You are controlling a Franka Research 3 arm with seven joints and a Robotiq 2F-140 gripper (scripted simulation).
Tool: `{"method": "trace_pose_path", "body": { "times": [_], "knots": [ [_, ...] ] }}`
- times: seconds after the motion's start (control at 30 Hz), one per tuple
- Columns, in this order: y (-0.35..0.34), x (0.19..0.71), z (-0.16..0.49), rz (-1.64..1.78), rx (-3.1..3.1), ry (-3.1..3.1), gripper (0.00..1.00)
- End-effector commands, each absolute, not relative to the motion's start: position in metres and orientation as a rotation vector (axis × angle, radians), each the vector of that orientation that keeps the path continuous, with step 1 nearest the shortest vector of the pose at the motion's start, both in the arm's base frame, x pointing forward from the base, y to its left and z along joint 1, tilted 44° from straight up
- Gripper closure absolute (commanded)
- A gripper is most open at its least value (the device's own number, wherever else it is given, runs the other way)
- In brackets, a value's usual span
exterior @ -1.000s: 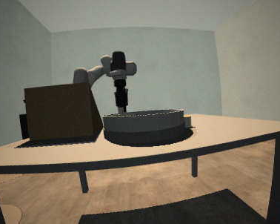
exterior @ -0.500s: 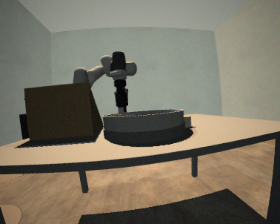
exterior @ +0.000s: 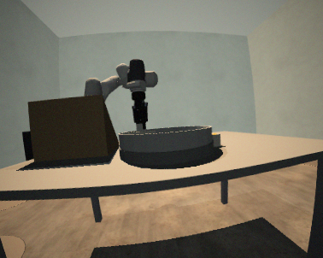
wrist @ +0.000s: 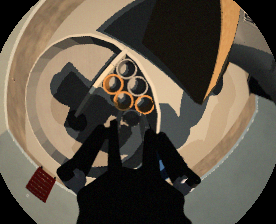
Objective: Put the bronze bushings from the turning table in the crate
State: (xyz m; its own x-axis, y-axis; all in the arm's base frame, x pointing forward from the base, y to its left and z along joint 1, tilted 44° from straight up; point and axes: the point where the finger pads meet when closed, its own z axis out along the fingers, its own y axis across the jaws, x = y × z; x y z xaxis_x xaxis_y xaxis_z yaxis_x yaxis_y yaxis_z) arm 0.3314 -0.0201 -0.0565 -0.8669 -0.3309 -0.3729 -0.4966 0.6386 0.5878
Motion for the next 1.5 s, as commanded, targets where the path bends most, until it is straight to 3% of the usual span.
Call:
{"method": "trace_pose_path", "body": {
  "times": [0.0, 0.2, 0.23, 1.47],
  "knots": [
    [-0.0197, 0.3306, -0.0575, 1.044, -0.677, 2.629, 0.72],
    [-0.0197, 0.3306, -0.0575, 1.044, -0.677, 2.629, 0.72],
    [-0.0197, 0.3306, -0.0575, 1.044, -0.677, 2.629, 1.0],
    [-0.0197, 0.3306, -0.0575, 1.044, -0.677, 2.629, 1.0]
  ]
}}
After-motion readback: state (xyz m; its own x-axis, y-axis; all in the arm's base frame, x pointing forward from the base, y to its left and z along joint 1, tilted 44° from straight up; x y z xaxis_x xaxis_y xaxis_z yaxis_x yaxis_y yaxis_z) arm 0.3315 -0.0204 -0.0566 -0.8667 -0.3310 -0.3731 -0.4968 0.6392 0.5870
